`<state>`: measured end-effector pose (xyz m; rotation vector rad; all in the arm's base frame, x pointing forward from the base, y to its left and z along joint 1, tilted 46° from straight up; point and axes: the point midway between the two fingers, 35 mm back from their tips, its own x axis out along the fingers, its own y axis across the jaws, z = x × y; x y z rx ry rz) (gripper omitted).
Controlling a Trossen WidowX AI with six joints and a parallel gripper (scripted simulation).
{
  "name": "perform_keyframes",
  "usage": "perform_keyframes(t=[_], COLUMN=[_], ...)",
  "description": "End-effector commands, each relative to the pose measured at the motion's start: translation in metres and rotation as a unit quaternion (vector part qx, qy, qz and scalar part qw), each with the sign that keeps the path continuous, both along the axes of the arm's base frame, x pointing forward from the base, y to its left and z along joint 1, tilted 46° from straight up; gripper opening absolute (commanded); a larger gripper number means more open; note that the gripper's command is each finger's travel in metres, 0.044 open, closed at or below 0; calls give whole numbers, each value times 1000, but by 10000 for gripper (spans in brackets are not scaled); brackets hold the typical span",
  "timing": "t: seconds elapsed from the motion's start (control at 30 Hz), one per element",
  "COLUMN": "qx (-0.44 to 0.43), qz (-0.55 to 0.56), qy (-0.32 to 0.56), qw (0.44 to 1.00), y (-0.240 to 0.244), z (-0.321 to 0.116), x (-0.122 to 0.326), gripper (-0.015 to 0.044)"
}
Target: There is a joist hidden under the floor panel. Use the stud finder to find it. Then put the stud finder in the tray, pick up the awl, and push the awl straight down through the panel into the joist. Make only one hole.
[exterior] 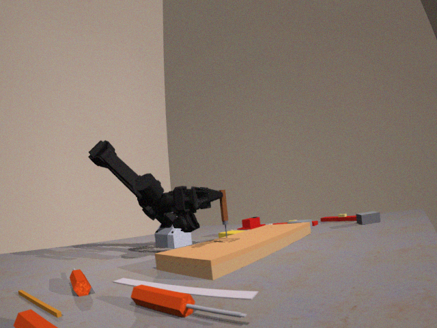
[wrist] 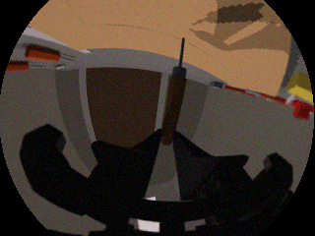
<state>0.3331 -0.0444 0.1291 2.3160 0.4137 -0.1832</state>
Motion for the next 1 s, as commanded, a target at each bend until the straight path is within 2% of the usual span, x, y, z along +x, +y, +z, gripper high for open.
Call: perform_keyframes(t=[0.0, 0.43, 0.97], qx=[0, 0, -1], qz=[5, 5, 4], qy=[1, 0, -2], qw=[1000, 1000, 1000], y=[-4, -19, -19], z=[-6, -21, -19], x=[-1, -3, -2], gripper=[0, 0, 0])
